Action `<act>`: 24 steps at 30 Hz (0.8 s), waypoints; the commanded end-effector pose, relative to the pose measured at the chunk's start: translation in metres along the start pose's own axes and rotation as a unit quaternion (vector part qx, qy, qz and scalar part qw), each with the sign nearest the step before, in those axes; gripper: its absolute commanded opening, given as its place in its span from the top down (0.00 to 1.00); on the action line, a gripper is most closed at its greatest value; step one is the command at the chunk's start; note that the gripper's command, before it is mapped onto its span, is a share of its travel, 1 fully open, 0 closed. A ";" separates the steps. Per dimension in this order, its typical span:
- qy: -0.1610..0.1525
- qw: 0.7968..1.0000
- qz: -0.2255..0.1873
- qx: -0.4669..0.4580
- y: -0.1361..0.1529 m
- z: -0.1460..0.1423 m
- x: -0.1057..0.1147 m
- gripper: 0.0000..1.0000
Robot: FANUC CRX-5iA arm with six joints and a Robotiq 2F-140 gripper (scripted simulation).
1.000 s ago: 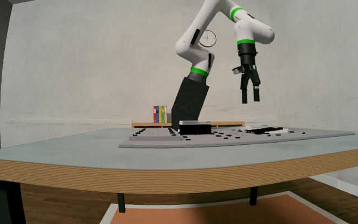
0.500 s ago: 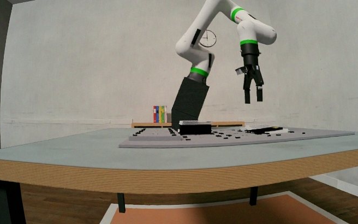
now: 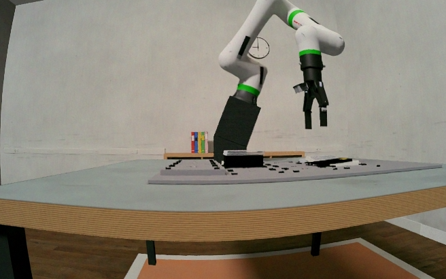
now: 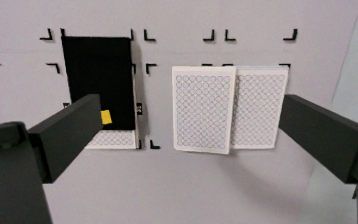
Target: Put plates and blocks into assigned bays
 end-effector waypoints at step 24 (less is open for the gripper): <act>-0.001 1.000 0.000 0.000 0.005 -0.020 0.001 0.00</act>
Point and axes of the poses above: the point where the finger pads meet when closed, its own x axis back along the fingers, its own z axis across the jaws, y = z × x, the point moved 8 cm from there along x, back along the fingers, and after that the axes turned 14 degrees about -x, right-handed, at the moved point
